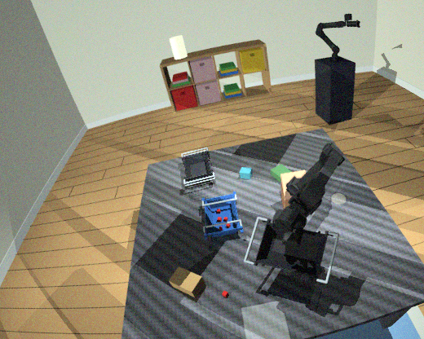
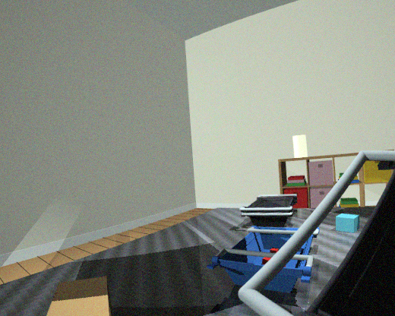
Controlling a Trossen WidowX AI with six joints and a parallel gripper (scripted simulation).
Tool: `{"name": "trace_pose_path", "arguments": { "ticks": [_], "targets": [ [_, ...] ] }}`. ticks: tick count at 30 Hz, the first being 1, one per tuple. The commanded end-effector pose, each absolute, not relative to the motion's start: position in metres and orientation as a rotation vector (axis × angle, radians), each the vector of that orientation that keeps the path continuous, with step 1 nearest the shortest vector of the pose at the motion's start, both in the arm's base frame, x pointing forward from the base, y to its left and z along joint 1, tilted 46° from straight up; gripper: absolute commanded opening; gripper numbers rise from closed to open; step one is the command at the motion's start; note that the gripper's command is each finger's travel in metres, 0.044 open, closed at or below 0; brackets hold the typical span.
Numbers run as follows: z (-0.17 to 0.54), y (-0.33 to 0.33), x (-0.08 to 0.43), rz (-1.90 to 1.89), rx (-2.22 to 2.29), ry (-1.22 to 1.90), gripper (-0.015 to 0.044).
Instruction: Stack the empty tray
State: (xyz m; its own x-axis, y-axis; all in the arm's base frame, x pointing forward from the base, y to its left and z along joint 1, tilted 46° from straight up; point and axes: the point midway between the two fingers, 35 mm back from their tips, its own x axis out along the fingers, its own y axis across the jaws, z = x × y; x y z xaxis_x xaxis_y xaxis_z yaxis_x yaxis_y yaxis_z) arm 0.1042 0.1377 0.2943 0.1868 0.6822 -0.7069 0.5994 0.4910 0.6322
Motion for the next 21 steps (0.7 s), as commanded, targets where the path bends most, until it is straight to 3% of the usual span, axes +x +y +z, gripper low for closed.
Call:
{"name": "trace_pose_path", "arguments": {
  "ticks": [1, 21],
  "targets": [
    [0.297, 0.137, 0.117, 0.062, 1.191, 1.474, 0.0],
    [0.274, 0.119, 0.187, -0.158, 1.282, 1.495, 0.0]
  ]
}}
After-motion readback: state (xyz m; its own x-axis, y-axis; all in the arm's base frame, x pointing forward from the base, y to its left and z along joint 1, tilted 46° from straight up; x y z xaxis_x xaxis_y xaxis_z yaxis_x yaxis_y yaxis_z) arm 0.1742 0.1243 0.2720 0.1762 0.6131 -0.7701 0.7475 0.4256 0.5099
